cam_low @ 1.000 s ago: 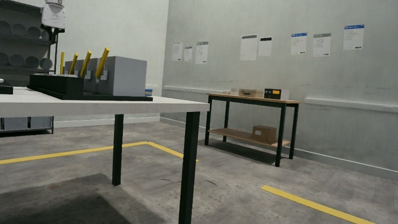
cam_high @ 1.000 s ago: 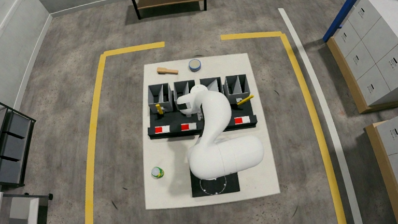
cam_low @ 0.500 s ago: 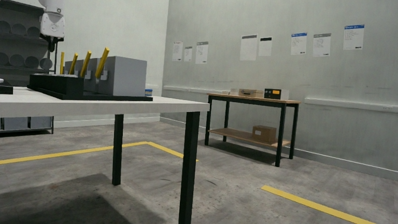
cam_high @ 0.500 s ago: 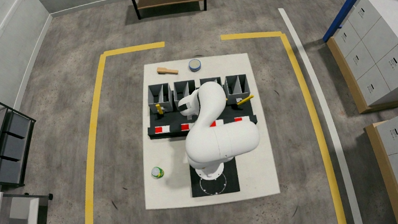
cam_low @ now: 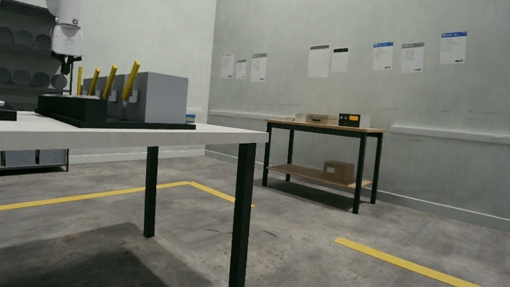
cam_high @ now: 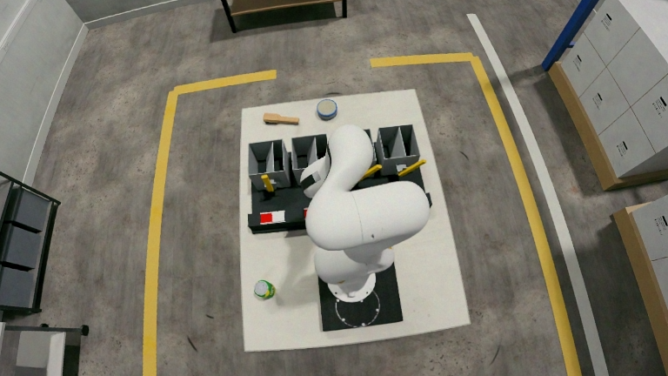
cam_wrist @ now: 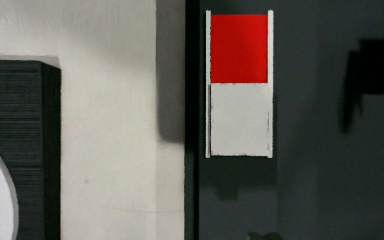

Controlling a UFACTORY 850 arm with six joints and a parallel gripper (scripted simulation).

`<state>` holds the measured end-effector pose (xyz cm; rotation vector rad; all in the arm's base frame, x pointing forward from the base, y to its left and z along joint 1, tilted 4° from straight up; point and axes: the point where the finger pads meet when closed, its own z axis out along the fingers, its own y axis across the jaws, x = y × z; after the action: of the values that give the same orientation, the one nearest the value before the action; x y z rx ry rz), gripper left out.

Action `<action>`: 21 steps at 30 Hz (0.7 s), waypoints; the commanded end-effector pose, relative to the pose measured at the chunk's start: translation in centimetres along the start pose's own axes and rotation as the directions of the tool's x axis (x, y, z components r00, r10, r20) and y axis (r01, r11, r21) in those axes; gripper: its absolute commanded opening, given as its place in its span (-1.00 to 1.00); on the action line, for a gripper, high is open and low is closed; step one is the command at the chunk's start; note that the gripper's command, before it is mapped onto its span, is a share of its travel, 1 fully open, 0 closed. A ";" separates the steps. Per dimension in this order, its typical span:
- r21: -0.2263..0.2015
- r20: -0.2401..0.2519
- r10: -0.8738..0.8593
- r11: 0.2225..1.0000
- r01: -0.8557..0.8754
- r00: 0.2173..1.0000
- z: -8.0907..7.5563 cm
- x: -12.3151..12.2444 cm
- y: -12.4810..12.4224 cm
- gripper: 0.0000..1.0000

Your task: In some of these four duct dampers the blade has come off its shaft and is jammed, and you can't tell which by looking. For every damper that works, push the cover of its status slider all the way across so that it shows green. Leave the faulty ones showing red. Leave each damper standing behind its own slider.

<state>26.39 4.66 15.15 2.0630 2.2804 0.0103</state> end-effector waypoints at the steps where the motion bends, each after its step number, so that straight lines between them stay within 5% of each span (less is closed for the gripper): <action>1: -0.002 0.001 0.000 1.000 0.000 1.000 0.4 0.0 0.1 -1.00; 21: -0.002 0.001 0.000 1.000 0.000 1.000 0.5 -1.4 0.2 -1.00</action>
<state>26.50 4.55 14.67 2.0619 2.2793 0.0095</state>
